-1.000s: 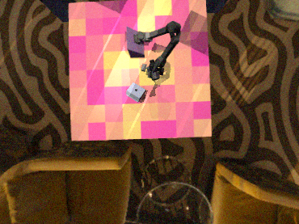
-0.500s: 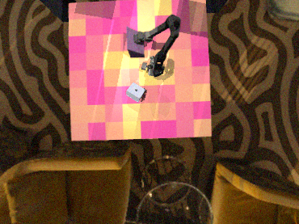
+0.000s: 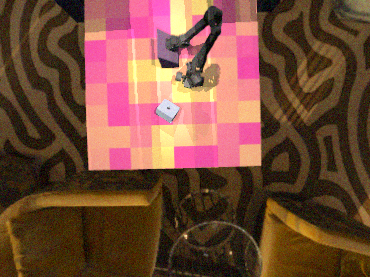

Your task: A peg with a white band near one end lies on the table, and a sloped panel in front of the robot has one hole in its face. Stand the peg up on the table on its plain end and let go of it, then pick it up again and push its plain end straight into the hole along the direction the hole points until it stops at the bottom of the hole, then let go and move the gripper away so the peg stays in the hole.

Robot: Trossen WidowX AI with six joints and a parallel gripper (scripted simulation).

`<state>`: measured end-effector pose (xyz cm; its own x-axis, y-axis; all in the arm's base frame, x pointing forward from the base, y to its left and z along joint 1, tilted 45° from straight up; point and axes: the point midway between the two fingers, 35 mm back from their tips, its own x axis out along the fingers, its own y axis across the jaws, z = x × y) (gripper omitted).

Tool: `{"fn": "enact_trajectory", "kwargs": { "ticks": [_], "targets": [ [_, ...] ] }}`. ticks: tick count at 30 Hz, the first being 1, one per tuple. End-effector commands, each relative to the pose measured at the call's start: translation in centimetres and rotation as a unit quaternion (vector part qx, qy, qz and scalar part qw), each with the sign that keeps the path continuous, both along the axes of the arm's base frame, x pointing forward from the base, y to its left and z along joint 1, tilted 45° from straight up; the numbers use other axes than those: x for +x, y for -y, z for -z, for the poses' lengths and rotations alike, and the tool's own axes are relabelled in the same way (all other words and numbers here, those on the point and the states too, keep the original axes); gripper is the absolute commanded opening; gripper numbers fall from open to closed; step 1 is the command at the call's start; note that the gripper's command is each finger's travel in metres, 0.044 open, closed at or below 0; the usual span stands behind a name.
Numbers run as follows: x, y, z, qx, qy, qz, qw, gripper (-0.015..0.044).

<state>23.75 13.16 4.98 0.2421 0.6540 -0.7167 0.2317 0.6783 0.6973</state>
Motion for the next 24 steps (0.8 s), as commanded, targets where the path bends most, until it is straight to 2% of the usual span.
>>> {"fn": "enact_trajectory", "kwargs": {
  "ticks": [1, 24],
  "targets": [
    [-0.4, 0.1, 0.1, -0.005, 0.006, 0.013, 1.000, 0.0049],
    [-1.4, 0.6, -0.7, -0.029, 0.074, 0.082, 0.993, 0.0049]
  ]
}}
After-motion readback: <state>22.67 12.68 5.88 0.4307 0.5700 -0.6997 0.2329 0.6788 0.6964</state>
